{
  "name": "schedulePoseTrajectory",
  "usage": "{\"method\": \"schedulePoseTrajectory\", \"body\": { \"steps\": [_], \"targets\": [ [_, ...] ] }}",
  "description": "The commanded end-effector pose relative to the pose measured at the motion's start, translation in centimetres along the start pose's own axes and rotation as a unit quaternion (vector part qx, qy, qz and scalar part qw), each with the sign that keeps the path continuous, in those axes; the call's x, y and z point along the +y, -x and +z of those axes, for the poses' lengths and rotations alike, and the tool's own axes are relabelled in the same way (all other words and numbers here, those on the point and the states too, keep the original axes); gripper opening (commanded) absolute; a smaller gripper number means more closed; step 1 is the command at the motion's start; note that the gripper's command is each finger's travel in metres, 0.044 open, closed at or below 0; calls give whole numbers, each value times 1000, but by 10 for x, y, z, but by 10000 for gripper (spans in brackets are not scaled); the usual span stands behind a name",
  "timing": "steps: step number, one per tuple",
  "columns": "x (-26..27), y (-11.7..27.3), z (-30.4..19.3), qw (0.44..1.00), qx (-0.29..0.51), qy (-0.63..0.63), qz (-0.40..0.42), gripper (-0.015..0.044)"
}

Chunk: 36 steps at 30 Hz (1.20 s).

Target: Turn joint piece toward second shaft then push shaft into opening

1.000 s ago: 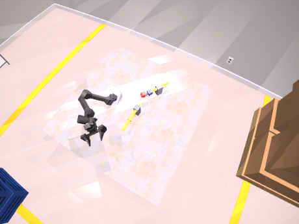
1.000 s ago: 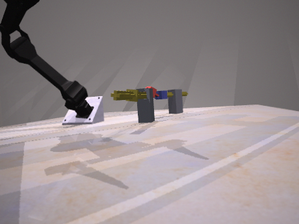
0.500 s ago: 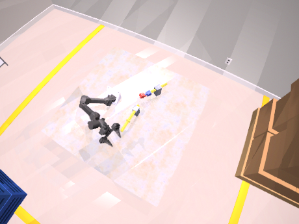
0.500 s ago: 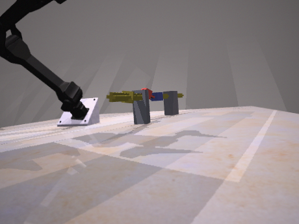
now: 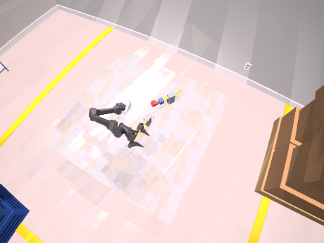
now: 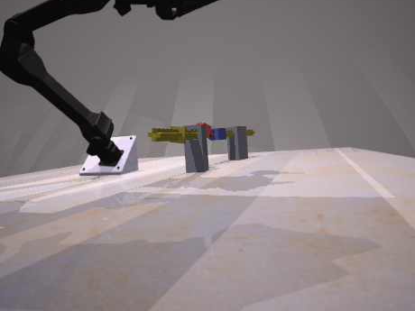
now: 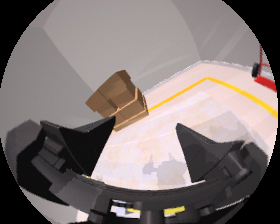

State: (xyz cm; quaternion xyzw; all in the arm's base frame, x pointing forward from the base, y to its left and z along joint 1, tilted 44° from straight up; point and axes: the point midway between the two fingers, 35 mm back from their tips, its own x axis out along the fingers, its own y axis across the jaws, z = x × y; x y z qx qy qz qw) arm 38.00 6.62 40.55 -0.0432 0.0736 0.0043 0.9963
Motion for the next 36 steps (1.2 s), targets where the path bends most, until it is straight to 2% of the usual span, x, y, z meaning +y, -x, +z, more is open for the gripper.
{"method": "schedulePoseTrajectory", "body": {
  "steps": [1, 9, 16, 26, 36],
  "targets": [
    [21, -12, -31, 998, 56, -12, 10, 440],
    [74, -18, -101, 982, 185, -34, 25, 440],
    [117, -5, -167, 955, 296, -25, 12, 440],
    [158, 40, -249, 908, 414, 35, -45, 440],
    [172, 95, -305, 869, 457, 140, -128, 440]
  ]
}}
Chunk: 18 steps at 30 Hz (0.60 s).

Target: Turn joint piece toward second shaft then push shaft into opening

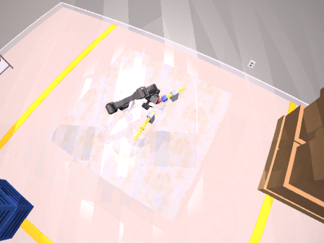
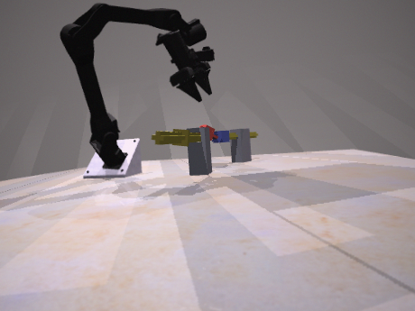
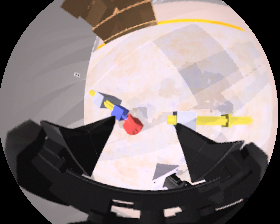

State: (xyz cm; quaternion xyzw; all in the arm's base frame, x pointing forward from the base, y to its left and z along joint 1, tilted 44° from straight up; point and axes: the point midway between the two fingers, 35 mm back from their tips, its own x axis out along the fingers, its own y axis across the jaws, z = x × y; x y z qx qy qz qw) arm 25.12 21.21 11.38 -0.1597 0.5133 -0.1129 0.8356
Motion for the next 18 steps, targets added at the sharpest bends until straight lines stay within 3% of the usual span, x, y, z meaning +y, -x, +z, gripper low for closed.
{"method": "schedulePoseTrajectory", "body": {
  "steps": [1, 13, 18],
  "targets": [
    [4, -2, -22, 999, 5, 22, -46, 440],
    [6, 11, -81, 973, -46, 105, -198, 440],
    [6, 12, -84, 971, -51, 112, -206, 440]
  ]
}}
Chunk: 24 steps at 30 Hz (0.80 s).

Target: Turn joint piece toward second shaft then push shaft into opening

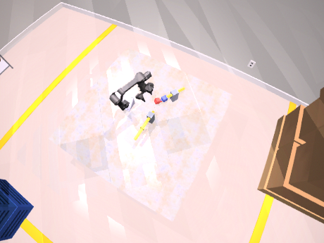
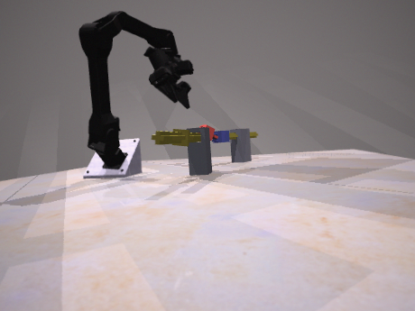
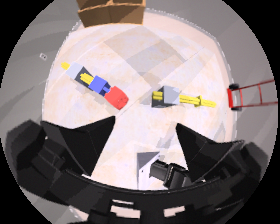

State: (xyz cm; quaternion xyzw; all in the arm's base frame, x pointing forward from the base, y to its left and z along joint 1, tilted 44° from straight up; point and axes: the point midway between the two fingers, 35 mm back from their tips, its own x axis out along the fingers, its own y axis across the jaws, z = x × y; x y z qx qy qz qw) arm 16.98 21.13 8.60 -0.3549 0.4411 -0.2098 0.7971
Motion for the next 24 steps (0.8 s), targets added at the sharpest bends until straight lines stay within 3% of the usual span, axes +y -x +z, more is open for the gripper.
{"method": "schedulePoseTrajectory", "body": {
  "steps": [1, 24],
  "targets": [
    [-2, -3, 0, 1000, 1, 7, -11, 440],
    [3, -48, -7, 941, 169, 292, 18, 440]
  ]
}}
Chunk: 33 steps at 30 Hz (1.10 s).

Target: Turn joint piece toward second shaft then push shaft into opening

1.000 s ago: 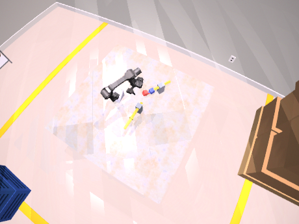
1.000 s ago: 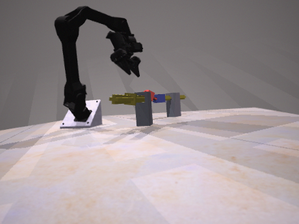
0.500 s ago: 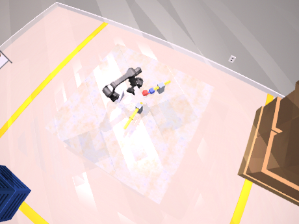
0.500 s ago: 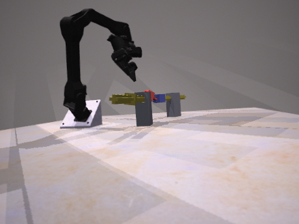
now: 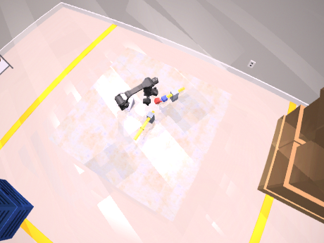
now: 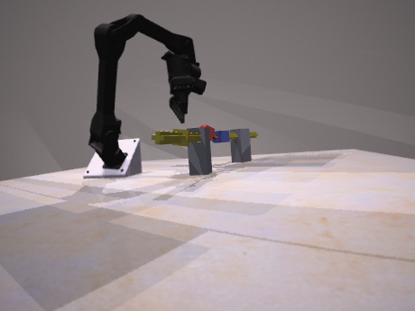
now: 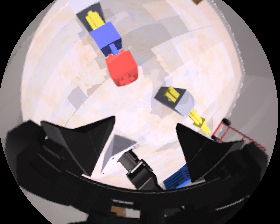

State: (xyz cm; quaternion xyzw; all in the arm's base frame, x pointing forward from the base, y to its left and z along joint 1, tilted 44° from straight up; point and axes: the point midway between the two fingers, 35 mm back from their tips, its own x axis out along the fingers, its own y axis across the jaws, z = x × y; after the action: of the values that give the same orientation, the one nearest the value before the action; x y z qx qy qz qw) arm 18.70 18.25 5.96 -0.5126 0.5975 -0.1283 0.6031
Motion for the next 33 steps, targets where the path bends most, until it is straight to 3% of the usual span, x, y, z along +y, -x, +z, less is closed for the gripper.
{"method": "schedulePoseTrajectory", "body": {
  "steps": [1, 16, 33],
  "targets": [
    [2, -7, 1, 999, 26, 44, 13, 440],
    [5, -33, 4, 966, 100, 222, 89, 440],
    [13, -50, 14, 964, 107, 227, 87, 440]
  ]
}}
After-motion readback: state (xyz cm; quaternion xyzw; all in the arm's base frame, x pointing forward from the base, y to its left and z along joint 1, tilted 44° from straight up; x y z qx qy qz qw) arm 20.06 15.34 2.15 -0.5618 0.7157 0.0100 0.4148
